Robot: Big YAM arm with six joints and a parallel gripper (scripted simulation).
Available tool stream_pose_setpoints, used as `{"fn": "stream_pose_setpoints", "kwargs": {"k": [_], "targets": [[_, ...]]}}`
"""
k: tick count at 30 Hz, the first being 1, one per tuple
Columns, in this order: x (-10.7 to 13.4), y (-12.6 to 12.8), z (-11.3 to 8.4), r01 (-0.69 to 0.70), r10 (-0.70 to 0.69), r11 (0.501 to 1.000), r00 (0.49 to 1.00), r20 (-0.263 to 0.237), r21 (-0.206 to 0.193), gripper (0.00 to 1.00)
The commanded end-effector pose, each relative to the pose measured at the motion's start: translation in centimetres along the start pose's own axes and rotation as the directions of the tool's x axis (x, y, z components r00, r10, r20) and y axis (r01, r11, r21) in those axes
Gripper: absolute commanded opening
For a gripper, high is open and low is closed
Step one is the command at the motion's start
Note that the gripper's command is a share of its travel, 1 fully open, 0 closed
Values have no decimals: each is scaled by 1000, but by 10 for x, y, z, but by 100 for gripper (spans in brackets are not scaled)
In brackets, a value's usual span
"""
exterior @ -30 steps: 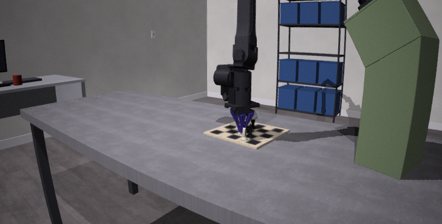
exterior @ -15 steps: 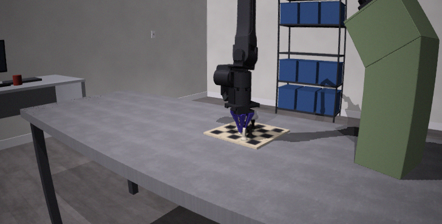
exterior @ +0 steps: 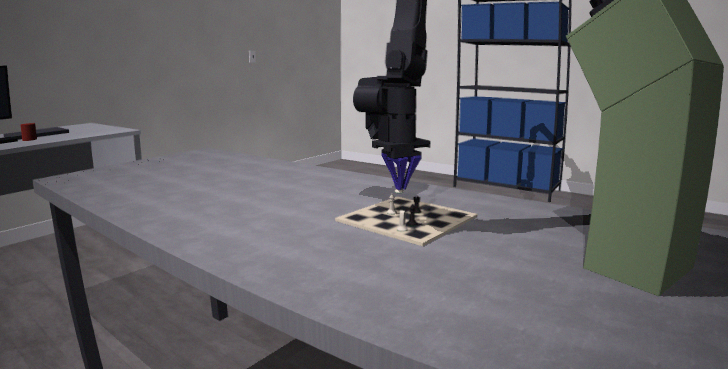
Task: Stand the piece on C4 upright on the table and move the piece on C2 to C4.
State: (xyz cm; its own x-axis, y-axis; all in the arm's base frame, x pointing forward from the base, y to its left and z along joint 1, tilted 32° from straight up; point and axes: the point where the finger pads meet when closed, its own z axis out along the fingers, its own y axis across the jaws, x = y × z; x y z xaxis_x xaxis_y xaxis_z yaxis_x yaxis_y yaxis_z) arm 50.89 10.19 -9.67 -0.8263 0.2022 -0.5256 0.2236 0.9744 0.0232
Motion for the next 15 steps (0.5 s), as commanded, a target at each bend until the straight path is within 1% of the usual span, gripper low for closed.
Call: {"fn": "stream_pose_setpoints", "kwargs": {"k": [1, 4, 7, 9, 11, 14, 15], "targets": [[-3, 14, -32, 4, -4, 1000, 1000, 15, -19, 0], [-3, 14, -46, 4, -4, 1000, 1000, 15, -20, 0], [-2, 14, -52, 4, -4, 1000, 1000, 15, -20, 0], [13, 9, -40, 14, -14, 1000, 1000, -18, -3, 0], [13, 9, -40, 14, -14, 1000, 1000, -18, -3, 0], [11, 10, -42, 12, -12, 1000, 1000, -14, -5, 0], [-7, 16, -52, 2, -2, 1000, 1000, 26, -26, 0]]}}
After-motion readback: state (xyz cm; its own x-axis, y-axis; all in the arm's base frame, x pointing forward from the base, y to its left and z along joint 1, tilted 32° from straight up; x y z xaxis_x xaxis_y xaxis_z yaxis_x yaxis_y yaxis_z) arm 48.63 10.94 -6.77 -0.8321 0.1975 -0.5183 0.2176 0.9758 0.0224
